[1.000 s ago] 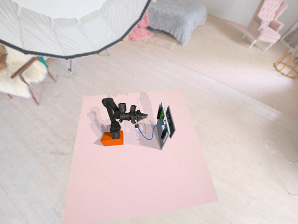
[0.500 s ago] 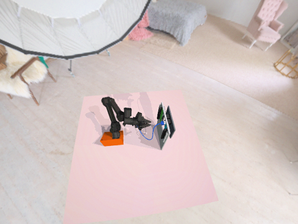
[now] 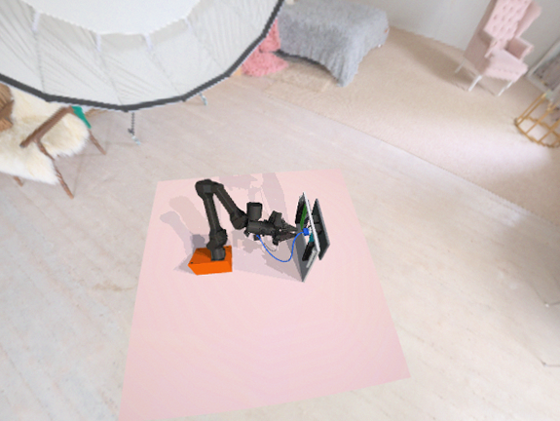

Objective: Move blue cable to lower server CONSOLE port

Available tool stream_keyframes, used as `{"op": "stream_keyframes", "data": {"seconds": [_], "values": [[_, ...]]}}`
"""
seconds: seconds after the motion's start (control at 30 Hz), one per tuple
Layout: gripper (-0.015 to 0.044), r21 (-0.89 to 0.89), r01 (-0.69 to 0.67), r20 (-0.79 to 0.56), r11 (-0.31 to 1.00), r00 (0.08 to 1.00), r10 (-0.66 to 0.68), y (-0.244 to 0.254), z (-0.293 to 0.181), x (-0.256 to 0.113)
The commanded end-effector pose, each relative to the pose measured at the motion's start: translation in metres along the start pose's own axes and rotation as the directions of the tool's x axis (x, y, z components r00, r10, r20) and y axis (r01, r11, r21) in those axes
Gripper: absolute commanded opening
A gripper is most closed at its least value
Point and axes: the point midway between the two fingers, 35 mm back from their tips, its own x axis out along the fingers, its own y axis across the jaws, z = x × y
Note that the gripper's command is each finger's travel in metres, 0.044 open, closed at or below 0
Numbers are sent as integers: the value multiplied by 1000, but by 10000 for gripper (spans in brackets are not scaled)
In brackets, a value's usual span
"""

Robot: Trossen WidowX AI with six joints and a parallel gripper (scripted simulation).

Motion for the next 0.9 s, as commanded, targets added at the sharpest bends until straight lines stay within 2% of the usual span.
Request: {"op": "stream_keyframes", "data": {"seconds": [0.0, 0.87], "values": [[239, 0, 8, -1, 1000, 1000, -8, -3, 2, 5], [239, 0, 10, 1, 1000, 1000, -10, -5, 12, 44]]}}
